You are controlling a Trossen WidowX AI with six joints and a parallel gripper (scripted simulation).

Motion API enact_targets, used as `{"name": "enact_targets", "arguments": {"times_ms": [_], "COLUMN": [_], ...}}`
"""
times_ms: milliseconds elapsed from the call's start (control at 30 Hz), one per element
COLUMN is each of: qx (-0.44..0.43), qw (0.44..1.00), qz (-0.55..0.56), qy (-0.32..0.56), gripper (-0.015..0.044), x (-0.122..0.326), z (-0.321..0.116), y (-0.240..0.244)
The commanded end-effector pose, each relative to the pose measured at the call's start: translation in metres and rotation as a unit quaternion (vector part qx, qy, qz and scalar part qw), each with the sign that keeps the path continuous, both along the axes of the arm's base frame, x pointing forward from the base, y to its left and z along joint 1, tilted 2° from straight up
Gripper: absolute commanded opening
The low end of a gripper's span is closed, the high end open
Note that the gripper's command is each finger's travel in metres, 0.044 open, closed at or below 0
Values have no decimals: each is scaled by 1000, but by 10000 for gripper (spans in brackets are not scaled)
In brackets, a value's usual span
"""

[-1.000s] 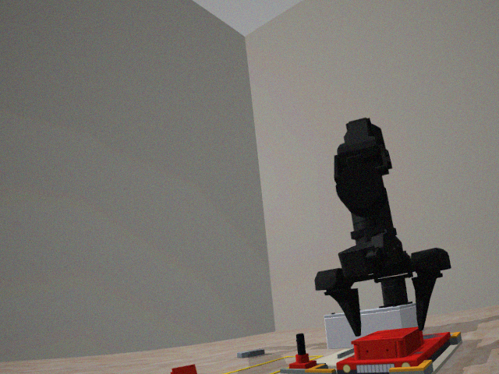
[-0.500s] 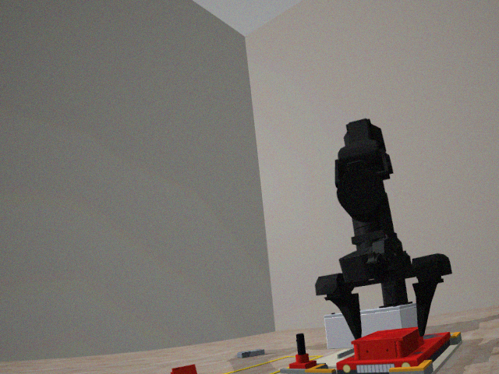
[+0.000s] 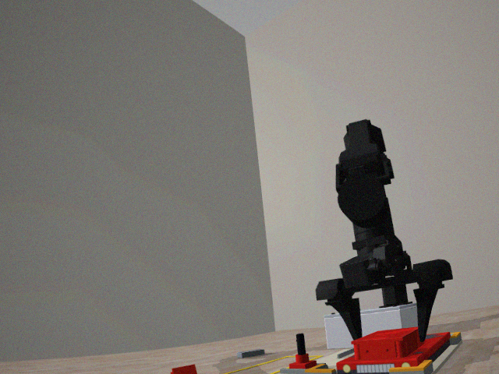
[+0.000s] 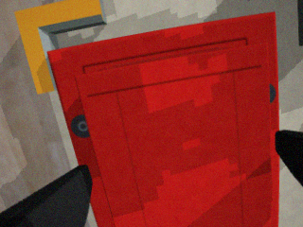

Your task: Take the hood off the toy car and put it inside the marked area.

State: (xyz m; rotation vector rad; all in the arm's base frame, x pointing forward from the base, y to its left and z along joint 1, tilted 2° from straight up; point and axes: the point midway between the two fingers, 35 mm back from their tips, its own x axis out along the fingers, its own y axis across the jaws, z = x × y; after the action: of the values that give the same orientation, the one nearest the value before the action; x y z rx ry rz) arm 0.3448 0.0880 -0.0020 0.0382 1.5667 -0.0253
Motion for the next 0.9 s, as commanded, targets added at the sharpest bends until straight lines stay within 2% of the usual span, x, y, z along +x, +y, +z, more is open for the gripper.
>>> {"name": "enact_targets", "arguments": {"times_ms": [0,133,433,767,867], "qx": [1,0,0,0,0], "qw": [1000,1000,1000,1000,1000], "qz": [-2,0,0,0,0], "qy": [3,0,0,0,0], "gripper": [440,335,275,13,0], "x": [-2,0,0,0,0], "z": [-3,0,0,4,6], "y": [0,0,0,0,0]}}
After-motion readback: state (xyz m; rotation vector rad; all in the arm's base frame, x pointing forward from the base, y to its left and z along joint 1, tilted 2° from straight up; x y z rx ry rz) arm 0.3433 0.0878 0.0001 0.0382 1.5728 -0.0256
